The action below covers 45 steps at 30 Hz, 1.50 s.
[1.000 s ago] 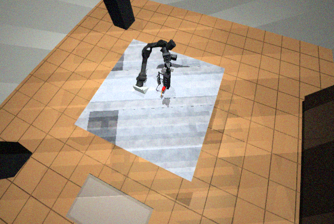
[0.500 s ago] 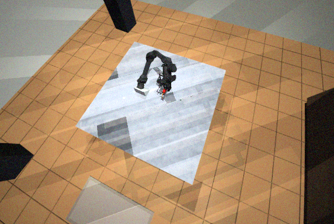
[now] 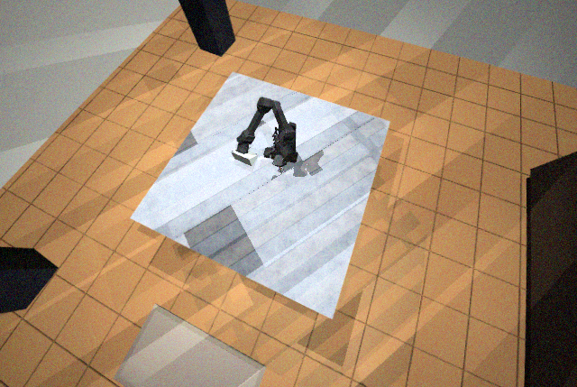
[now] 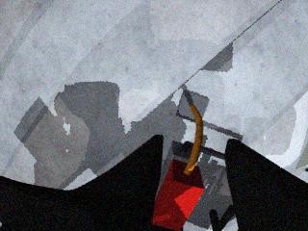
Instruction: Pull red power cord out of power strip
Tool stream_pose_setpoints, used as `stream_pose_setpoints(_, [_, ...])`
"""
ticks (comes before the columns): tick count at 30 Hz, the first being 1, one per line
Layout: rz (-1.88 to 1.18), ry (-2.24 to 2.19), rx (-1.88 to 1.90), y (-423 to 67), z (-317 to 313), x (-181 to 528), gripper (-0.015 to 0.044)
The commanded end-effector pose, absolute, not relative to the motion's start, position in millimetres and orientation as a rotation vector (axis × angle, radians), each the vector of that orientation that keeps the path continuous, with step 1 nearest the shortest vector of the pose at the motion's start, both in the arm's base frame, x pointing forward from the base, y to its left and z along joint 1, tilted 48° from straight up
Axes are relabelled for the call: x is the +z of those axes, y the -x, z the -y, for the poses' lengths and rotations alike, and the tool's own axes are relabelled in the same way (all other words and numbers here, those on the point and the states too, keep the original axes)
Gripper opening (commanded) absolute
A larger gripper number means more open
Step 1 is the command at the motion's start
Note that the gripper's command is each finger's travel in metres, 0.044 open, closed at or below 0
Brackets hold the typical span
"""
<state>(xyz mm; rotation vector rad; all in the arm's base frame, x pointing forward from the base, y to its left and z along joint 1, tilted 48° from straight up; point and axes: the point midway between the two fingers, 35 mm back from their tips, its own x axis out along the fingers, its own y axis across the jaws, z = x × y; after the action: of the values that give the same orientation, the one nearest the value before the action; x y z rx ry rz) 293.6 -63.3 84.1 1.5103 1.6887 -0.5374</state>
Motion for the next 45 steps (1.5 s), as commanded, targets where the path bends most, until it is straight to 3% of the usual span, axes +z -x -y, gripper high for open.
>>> stream_pose_setpoints(1, [-1.81, -1.763, -0.695, -281.1, 43.1, 72.1, 0.016])
stream_pose_setpoints(45, [-1.812, -1.763, -0.694, -280.7, 15.8, 101.6, 0.016])
